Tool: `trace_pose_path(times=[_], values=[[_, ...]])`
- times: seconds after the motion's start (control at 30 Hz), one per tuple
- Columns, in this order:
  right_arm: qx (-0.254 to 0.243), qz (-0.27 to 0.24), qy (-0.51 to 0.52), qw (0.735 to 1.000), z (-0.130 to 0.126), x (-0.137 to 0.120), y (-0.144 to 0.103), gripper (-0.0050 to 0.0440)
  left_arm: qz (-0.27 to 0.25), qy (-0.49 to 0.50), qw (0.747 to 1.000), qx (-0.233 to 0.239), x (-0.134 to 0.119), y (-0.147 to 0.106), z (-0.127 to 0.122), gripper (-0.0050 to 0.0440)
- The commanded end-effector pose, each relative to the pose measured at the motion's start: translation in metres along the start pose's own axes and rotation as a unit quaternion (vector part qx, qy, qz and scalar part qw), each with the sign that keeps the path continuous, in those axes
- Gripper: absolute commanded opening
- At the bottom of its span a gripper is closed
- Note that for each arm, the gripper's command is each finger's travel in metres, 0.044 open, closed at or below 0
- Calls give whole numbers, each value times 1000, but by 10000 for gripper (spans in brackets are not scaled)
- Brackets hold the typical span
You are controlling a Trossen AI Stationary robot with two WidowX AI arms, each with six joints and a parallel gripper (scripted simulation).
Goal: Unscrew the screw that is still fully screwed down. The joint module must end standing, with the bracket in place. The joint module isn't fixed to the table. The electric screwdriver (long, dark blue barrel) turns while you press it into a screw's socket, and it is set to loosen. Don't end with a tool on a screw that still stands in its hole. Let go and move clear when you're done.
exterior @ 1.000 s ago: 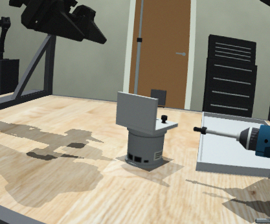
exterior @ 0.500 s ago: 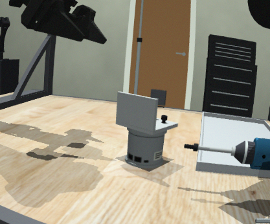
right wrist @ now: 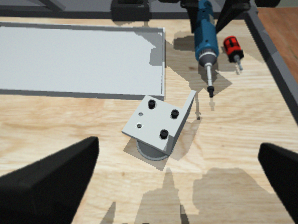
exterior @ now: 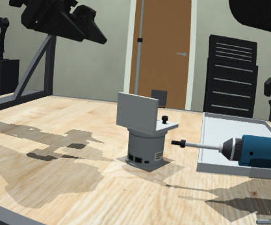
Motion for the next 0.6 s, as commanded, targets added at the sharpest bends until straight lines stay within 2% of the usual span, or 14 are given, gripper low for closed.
trace_pose_path(times=[0.0, 0.17, 0.47, 0.57], values=[[-3, -11, 0, 1000, -2, 7, -4, 440, 17, -3, 1000, -7, -6, -10, -1, 161], [-3, -11, 0, 1000, -2, 7, -4, 440, 13, -2, 1000, -5, -8, -9, -2, 161], [-3, -11, 0, 1000, -2, 7, -4, 440, 5, -2, 1000, -1, -8, 23, 1, 161], [-3, -11, 0, 1000, -2, 7, -4, 440, 5, -2, 1000, -1, -8, 25, 1, 161]])
Point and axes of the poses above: on each arm, the point midway between the two fingers, 35 mm back from their tips, its own y axis out along the fingers, its own z axis across the jaws, x = y × z, the point moved 6 cm from there along -y, back along the fingers, and after that the axes turned 15 degrees about -y, right-handed, at the moved point
